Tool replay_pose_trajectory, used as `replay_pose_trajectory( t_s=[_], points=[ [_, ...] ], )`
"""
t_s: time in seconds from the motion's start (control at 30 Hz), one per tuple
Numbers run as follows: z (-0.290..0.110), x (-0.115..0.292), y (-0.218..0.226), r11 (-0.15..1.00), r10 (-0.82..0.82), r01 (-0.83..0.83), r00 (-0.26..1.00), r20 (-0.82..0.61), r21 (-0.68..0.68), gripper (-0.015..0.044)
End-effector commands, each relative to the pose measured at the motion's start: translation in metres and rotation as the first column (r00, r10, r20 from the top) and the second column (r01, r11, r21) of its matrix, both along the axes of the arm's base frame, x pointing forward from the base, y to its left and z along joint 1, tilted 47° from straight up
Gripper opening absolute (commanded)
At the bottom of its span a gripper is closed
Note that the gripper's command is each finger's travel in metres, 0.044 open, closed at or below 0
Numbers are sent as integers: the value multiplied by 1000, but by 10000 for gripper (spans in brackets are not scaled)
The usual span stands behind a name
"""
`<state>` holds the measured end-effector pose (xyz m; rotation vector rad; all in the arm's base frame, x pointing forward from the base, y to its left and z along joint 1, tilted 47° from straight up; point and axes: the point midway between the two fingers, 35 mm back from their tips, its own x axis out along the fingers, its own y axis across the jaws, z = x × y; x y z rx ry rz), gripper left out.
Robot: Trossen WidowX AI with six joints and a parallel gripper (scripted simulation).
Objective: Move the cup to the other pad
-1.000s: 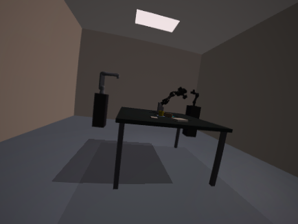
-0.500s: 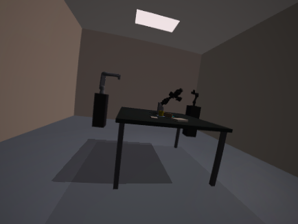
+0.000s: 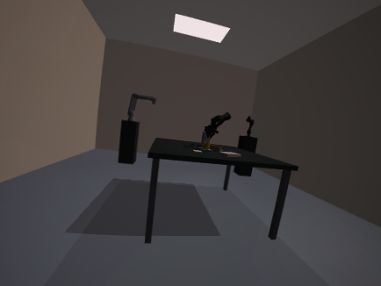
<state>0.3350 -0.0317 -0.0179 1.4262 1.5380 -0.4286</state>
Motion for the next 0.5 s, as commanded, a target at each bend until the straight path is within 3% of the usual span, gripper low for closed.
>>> replay_pose_trajectory(
  t_s=[0.0, 0.1, 0.47],
  points=[
    [-25, -14, 1, 976, -117, 158, 962, -249, 151, 167],
    [-33, -18, 1, 958, -146, 217, 931, -334, 188, 167],
    [-38, -17, 4, 958, -146, 218, 931, -334, 188, 167]
  ],
)
